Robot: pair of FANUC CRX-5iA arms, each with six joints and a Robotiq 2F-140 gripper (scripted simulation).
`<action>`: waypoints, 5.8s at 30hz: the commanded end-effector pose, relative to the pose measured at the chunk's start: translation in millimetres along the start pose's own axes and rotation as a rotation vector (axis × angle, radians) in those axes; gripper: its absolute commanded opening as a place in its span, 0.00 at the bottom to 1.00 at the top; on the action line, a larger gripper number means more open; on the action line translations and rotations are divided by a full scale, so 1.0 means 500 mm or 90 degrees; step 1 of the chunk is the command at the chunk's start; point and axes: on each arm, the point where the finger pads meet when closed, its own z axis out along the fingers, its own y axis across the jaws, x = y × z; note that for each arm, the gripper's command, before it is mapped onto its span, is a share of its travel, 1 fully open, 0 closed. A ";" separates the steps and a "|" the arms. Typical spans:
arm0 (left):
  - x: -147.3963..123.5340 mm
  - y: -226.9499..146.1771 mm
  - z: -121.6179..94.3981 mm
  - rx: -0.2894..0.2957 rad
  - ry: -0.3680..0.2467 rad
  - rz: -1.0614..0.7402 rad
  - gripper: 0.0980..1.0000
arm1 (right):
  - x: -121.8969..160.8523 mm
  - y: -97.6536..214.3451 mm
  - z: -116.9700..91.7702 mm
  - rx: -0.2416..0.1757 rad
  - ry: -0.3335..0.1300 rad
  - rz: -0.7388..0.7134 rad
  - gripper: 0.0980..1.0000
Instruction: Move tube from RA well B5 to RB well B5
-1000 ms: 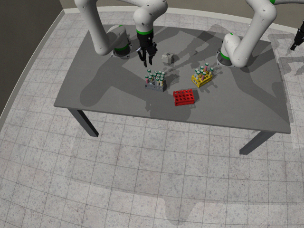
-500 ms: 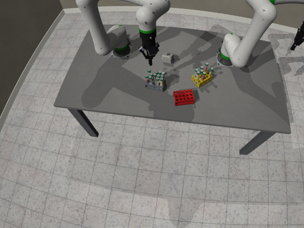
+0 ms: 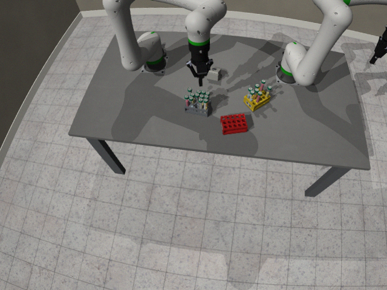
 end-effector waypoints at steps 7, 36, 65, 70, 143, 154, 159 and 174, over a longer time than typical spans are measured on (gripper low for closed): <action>0.001 0.000 -0.002 0.000 0.001 0.000 0.00 | 0.022 -0.047 0.009 0.000 0.001 0.000 0.00; 0.001 0.000 -0.002 0.000 0.001 0.000 0.00 | 0.093 -0.201 0.044 0.001 0.001 0.000 0.00; 0.001 0.000 -0.002 0.000 0.001 0.000 0.00 | 0.140 -0.301 0.067 0.001 0.001 0.000 0.00; 0.001 0.000 -0.002 0.000 0.001 0.000 0.00 | 0.155 -0.301 0.070 -0.006 -0.028 0.030 0.00; 0.001 0.000 -0.002 0.000 0.001 0.000 0.00 | 0.052 -0.064 0.073 0.064 -0.270 0.115 0.00; 0.001 0.000 -0.002 0.000 0.001 0.000 0.00 | -0.032 -0.092 0.073 0.108 -0.256 -0.094 0.00; 0.001 0.000 -0.002 0.000 0.001 0.000 0.00 | -0.072 -0.106 0.073 0.129 -0.247 -0.199 0.00; 0.001 0.000 -0.002 0.000 0.001 0.000 0.00 | -0.171 -0.139 0.074 0.182 -0.217 -0.470 0.00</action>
